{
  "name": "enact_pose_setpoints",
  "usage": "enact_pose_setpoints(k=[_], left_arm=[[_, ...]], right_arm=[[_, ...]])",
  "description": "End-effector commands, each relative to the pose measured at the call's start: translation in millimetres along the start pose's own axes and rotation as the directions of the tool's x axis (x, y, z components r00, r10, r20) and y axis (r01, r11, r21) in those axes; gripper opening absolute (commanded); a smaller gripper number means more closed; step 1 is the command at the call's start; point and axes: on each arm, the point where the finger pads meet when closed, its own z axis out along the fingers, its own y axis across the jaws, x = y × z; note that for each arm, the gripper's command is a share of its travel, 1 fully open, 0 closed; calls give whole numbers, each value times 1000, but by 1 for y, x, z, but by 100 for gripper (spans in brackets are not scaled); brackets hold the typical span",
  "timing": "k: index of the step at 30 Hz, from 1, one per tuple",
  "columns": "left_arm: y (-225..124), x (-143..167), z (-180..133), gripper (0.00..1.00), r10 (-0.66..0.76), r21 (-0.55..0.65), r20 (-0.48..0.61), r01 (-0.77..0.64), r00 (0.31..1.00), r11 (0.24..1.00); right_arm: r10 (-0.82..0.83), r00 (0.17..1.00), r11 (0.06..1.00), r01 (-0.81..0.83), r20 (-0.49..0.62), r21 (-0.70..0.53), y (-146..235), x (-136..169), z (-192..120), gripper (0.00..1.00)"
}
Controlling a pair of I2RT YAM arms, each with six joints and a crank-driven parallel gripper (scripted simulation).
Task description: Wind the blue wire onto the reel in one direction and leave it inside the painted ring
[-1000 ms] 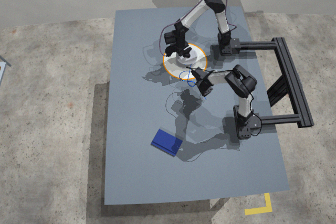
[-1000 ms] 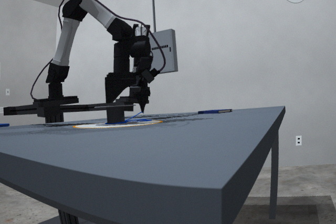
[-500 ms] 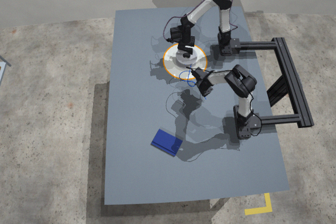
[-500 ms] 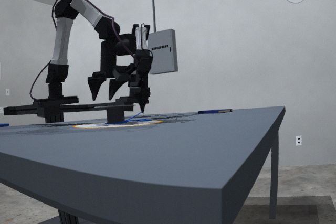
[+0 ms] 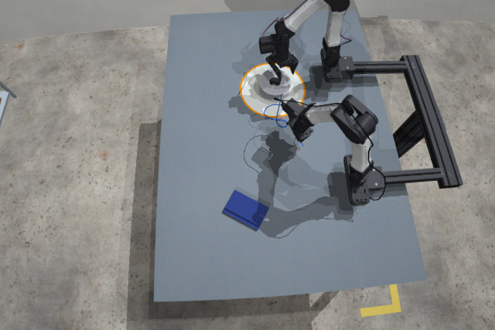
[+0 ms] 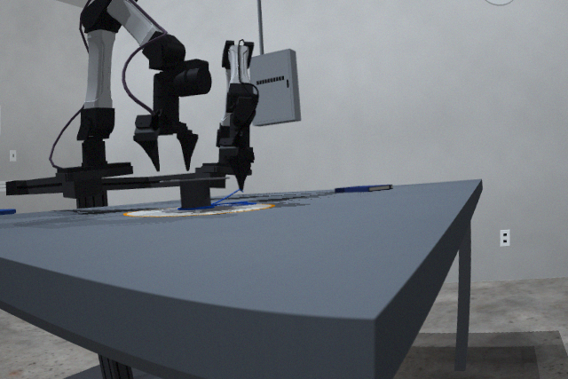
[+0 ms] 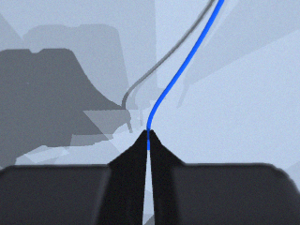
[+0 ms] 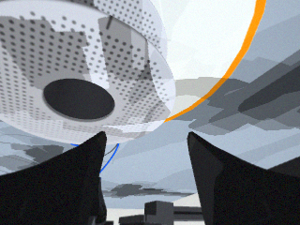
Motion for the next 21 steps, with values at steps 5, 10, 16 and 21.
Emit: enact_pose_setpoints(k=[5,10,16,21], left_arm=[[2,-14,-6,0,3,-11,28,-2,1000,1000],[2,-14,-6,0,4,-11,28,-4,1000,1000],[2,-14,-6,0,5,-11,28,-5,1000,1000],[2,-14,-7,0,6,-11,28,-6,1000,1000]], right_arm=[[291,955,956,-287,51,-63,11,-1,-4,77],[291,955,956,-287,51,-63,13,-2,-3,77],[291,955,956,-287,51,-63,11,-2,-2,77],[291,955,956,-287,51,-63,8,0,-1,77]])
